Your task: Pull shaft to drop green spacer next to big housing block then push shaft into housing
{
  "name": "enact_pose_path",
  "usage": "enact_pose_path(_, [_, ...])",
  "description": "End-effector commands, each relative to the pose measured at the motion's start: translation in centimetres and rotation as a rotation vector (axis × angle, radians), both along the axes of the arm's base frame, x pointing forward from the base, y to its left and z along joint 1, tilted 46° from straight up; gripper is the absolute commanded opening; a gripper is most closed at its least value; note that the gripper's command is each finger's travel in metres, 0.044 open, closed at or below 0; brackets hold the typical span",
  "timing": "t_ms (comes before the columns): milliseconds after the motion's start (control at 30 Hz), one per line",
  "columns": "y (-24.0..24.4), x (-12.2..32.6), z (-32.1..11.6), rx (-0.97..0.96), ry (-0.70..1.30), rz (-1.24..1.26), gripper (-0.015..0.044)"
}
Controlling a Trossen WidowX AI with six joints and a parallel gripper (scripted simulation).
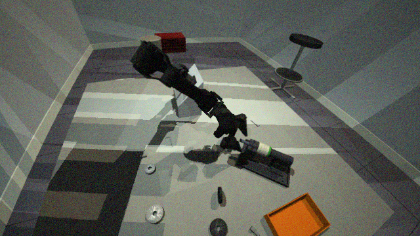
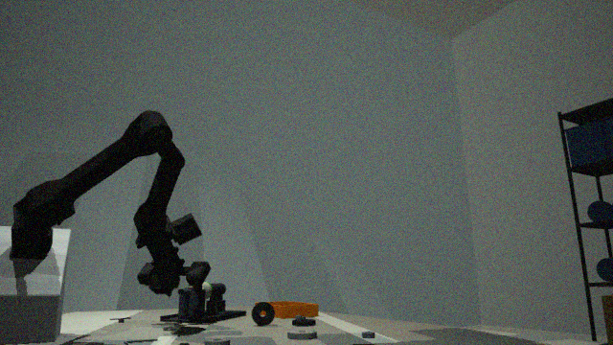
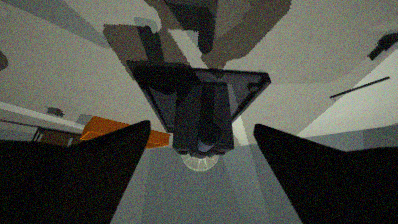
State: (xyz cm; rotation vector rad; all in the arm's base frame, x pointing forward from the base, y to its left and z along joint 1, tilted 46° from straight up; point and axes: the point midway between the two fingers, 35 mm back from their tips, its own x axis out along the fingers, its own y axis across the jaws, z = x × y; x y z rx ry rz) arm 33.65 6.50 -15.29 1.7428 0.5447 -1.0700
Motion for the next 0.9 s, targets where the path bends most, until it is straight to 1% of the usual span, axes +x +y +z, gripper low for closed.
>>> enact_pose_path(0, [-0.01, -0.07, -0.15, -0.001, 0.004, 0.005, 0.044])
enact_pose_path(867, [-0.06, 0.19, -0.56, -0.001, 0.004, 0.005, 0.044])
